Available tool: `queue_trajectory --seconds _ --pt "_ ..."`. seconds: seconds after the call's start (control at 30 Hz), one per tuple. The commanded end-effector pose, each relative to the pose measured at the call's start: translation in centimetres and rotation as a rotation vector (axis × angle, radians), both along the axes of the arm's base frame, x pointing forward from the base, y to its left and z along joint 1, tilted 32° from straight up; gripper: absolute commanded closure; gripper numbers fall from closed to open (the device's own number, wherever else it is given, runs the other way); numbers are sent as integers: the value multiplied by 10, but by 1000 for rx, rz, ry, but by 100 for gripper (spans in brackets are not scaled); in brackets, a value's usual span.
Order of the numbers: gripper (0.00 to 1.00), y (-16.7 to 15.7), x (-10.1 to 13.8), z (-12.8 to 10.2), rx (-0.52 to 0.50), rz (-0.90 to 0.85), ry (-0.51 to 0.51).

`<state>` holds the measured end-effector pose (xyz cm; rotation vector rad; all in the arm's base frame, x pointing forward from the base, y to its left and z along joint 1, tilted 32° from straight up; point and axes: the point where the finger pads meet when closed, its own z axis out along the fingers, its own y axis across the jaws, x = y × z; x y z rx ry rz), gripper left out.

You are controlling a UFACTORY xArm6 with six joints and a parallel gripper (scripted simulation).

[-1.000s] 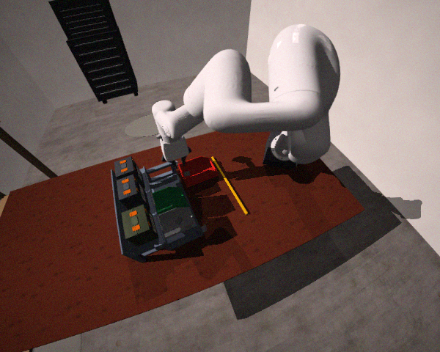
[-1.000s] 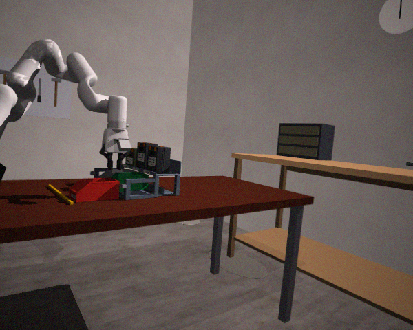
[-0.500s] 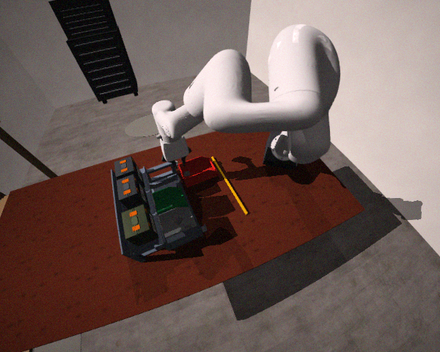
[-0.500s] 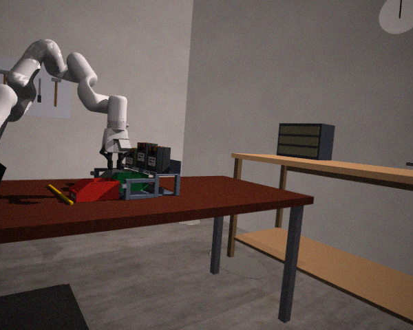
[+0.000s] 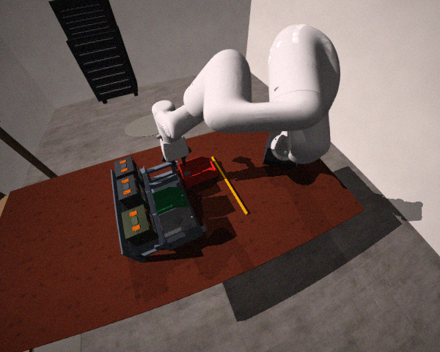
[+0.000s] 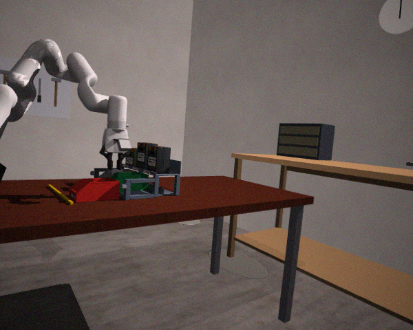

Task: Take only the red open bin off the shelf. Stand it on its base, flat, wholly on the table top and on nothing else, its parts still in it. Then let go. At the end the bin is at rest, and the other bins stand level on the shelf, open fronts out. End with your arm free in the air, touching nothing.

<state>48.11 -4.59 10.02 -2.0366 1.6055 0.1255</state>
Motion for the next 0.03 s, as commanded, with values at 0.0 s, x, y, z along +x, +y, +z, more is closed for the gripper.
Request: queue_trajectory --seconds 0.0 --pt "67 -1 1 1 -1 -1 -3"
